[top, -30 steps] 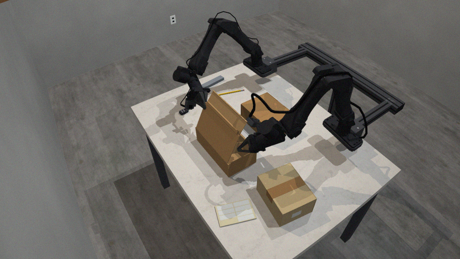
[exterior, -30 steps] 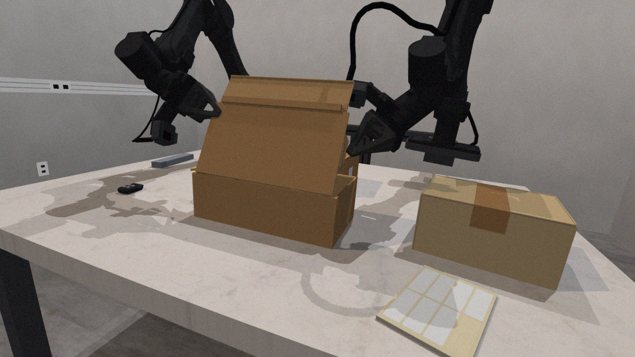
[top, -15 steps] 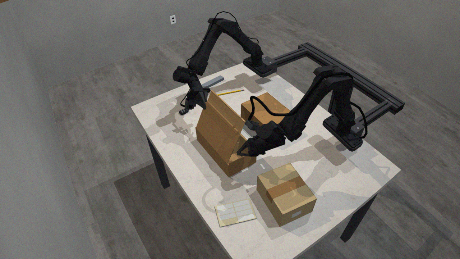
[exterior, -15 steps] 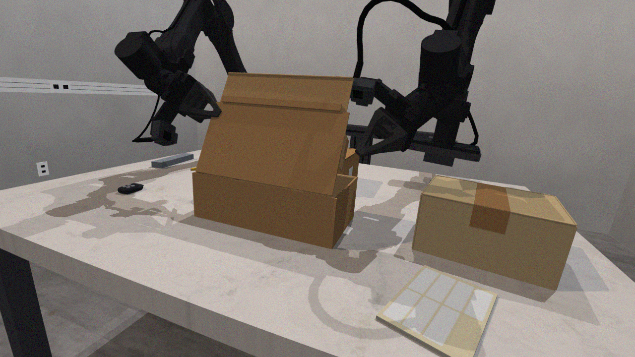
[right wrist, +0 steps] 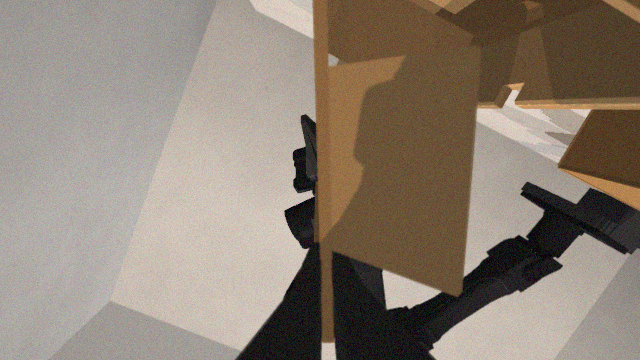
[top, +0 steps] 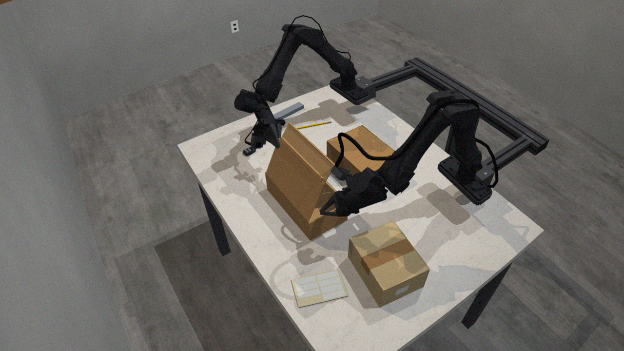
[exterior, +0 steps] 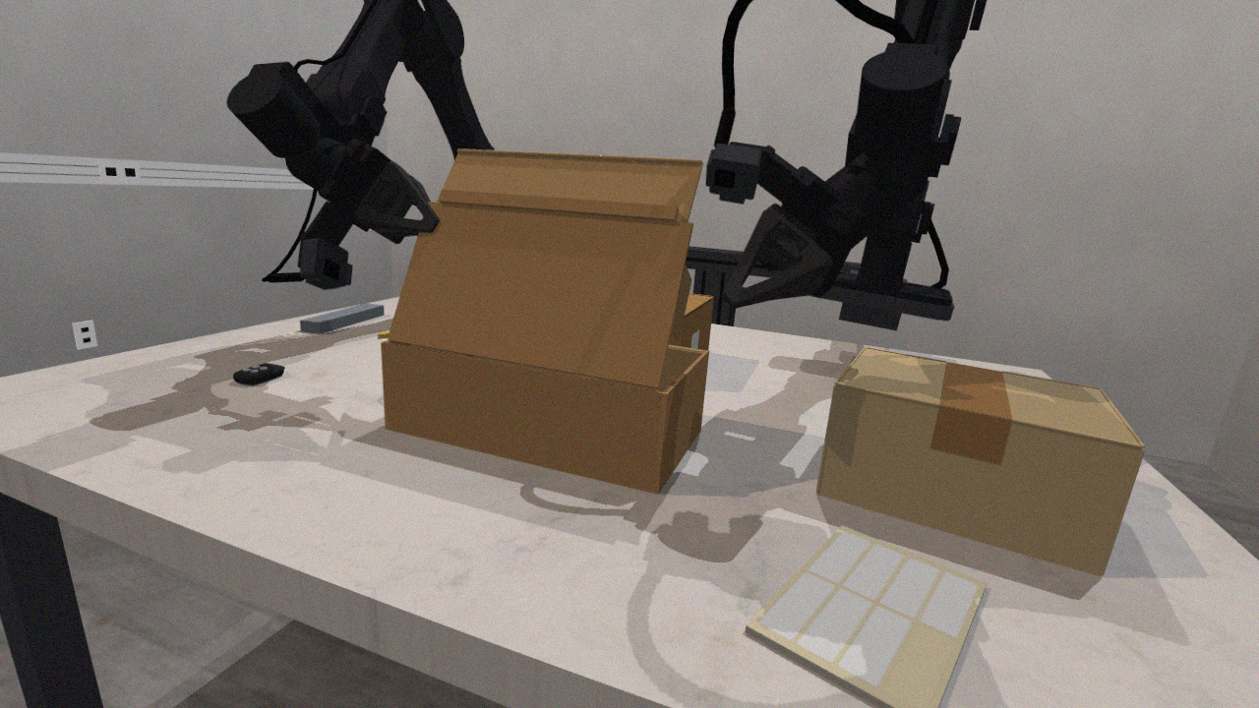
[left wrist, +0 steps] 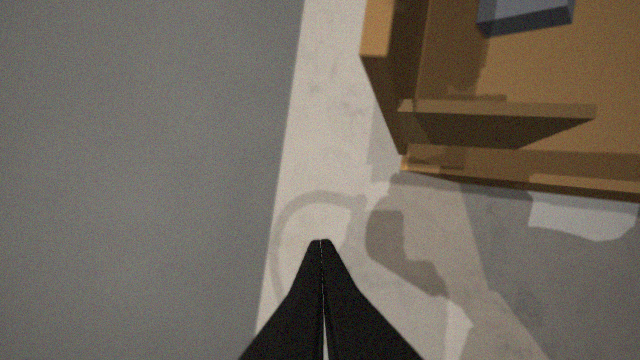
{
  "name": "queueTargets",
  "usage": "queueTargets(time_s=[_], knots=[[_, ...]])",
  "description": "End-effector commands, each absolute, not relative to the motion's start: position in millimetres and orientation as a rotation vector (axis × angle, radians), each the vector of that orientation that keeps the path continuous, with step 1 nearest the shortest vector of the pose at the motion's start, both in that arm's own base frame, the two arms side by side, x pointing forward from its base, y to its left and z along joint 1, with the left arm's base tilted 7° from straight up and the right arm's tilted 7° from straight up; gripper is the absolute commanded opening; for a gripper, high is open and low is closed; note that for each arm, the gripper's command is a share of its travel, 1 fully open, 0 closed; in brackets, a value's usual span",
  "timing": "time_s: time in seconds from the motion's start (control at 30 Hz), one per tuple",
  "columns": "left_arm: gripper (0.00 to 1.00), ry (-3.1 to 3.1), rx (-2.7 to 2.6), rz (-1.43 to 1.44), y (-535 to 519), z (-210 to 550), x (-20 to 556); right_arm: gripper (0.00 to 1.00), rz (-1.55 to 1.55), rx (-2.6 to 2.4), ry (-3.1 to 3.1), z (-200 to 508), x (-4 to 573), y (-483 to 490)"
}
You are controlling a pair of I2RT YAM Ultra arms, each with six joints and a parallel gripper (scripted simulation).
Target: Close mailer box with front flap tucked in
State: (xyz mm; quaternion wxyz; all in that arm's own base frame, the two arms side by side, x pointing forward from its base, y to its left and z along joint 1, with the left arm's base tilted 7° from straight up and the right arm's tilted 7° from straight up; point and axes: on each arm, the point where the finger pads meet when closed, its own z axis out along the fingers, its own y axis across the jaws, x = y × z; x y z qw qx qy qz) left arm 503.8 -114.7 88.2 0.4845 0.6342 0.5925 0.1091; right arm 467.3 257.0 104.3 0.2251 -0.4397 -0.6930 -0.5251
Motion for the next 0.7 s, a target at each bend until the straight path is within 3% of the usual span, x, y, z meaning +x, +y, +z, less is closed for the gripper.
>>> queueTargets(time_s=[0.0, 0.6, 0.63, 0.67], knots=[[0.01, 1.453, 1.565, 0.220, -116.5, 83.0, 506.0, 0.01, -1.456, -1.184, -1.915, 107.3, 468.4, 262.2], [0.01, 1.452, 1.562, 0.218, -114.5, 87.0, 508.9, 0.01, -1.456, -1.184, -1.915, 107.3, 468.4, 262.2], [0.38, 1.450, 1.565, 0.220, -113.9, 88.3, 504.1, 0.01, -1.456, -1.184, -1.915, 107.3, 468.4, 262.2], [0.38, 1.471, 1.569, 0.208, -111.2, 77.8, 504.2, 0.01, -1.457, -1.183, -1.917, 107.1, 468.4, 262.0]])
